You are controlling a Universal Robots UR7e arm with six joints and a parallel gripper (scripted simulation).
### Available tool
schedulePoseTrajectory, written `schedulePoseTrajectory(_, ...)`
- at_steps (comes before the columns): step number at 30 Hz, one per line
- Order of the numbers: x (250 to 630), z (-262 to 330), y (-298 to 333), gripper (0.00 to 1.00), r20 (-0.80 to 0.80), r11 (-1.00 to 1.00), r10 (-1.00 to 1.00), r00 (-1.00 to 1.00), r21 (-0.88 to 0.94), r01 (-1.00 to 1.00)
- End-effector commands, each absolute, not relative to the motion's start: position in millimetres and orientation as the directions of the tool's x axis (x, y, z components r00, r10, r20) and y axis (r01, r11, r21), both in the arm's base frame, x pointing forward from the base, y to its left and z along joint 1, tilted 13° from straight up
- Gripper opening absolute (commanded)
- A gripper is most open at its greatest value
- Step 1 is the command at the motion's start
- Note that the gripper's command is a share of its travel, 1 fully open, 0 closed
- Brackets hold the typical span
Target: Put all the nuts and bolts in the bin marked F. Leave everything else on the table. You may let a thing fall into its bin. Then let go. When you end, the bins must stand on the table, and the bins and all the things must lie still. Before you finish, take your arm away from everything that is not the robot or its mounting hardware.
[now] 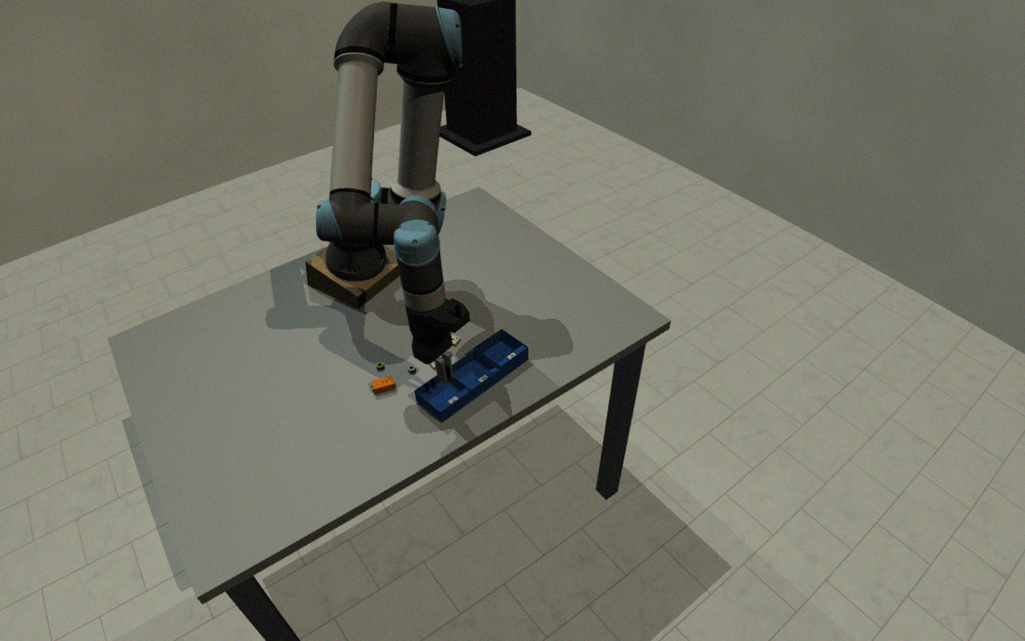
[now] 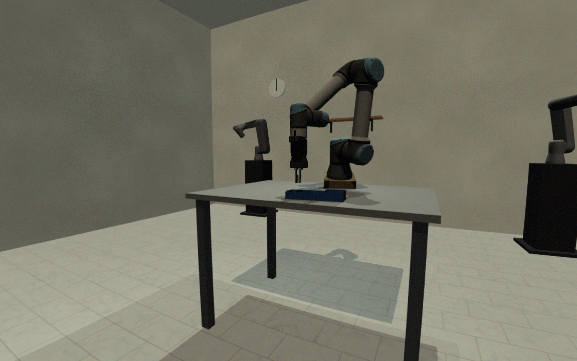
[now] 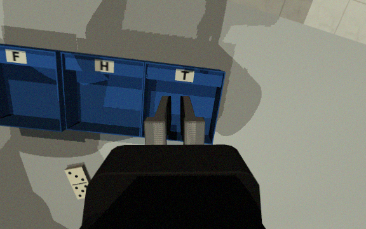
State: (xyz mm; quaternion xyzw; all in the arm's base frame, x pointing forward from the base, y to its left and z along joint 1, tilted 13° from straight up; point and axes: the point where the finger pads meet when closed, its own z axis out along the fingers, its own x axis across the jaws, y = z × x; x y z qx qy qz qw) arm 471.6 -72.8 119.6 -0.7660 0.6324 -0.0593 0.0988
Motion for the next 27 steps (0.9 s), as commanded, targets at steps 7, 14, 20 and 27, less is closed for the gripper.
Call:
schedulePoseTrajectory(7, 473, 115, -72, 0.31, -0.046, -0.073, -0.995, 0.085, -0.215, -0.974)
schedulePoseTrajectory(14, 477, 97, -71, 0.31, -0.046, -0.073, -0.995, 0.085, -0.215, -0.974)
schedulePoseTrajectory(20, 481, 81, -70, 0.31, -0.046, -0.073, -0.995, 0.085, -0.215, -0.974)
schedulePoseTrajectory(27, 483, 69, -69, 0.31, -0.046, -0.073, -0.995, 0.085, -0.215, -0.974)
